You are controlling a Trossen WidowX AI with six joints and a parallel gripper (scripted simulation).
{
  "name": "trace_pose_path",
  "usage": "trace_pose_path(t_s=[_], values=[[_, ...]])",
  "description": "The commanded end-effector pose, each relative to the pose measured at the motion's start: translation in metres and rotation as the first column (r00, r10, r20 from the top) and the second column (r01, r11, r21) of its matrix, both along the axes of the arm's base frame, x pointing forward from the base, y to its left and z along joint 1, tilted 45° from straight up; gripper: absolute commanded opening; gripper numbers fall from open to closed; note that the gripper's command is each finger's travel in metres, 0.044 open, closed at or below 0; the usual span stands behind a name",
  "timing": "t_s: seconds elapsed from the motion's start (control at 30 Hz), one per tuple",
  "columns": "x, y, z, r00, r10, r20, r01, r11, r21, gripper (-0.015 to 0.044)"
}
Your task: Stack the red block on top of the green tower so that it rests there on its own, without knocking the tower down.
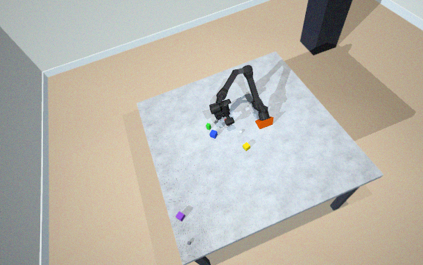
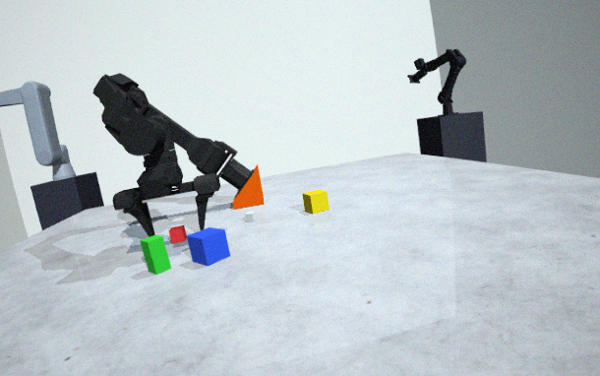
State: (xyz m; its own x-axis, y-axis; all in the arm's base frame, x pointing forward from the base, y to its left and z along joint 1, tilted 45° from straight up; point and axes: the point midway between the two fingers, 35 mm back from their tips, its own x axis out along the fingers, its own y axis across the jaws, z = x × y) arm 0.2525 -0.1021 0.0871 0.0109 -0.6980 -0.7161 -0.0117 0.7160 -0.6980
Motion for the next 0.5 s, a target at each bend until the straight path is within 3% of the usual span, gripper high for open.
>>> trace_pose_path(t_s=[0.0,0.37,0.47], values=[[-0.0014,-0.0015,-0.0025,1.000,0.003,-0.010,-0.003,1.000,-0.005,0.0440],[-0.0015,-0.0008,-0.0018,1.000,0.003,-0.010,-0.003,1.000,-0.004,0.0440],[-0.0015,-0.0008,-0.0018,1.000,0.003,-0.010,-0.003,1.000,-0.004,0.0361]])
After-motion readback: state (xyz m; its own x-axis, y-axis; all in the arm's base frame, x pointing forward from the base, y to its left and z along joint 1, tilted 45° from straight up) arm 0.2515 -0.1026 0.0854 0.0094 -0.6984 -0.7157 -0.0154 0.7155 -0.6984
